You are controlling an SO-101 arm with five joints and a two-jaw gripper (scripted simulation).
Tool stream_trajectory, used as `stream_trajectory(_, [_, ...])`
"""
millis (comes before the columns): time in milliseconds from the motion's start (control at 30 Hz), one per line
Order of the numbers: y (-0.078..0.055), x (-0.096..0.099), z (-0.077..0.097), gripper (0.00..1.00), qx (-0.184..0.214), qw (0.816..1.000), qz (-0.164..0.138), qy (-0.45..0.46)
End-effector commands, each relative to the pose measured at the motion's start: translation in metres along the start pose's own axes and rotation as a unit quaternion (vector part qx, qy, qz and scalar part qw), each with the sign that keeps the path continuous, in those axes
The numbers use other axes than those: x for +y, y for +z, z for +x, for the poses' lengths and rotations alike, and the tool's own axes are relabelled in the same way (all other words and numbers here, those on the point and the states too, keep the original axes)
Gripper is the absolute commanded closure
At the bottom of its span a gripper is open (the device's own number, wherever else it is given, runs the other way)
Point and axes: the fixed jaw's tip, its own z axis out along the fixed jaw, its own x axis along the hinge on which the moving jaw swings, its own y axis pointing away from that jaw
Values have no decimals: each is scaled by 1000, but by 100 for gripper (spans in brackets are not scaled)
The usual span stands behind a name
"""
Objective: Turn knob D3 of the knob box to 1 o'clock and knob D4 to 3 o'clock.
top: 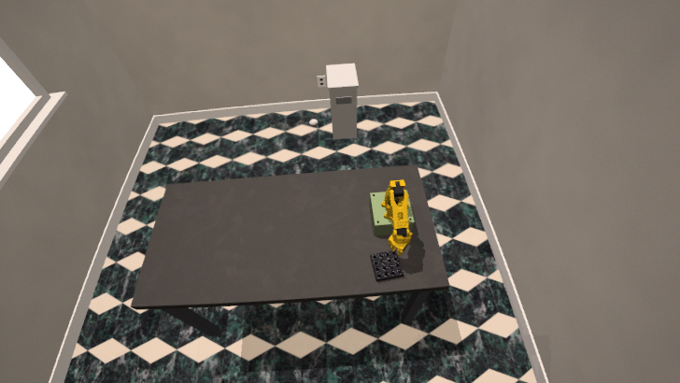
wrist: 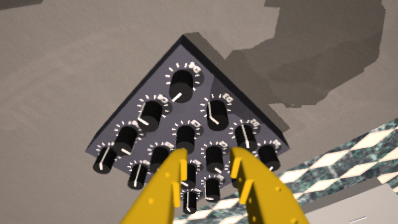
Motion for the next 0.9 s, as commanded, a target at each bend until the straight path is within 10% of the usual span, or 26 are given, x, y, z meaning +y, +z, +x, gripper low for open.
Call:
stream_trajectory(0, [0, -3, 2, 90, -3, 1000, -2, -8])
stream_trajectory(867, [5, -7, 6, 90, -3, 1000, -2, -8])
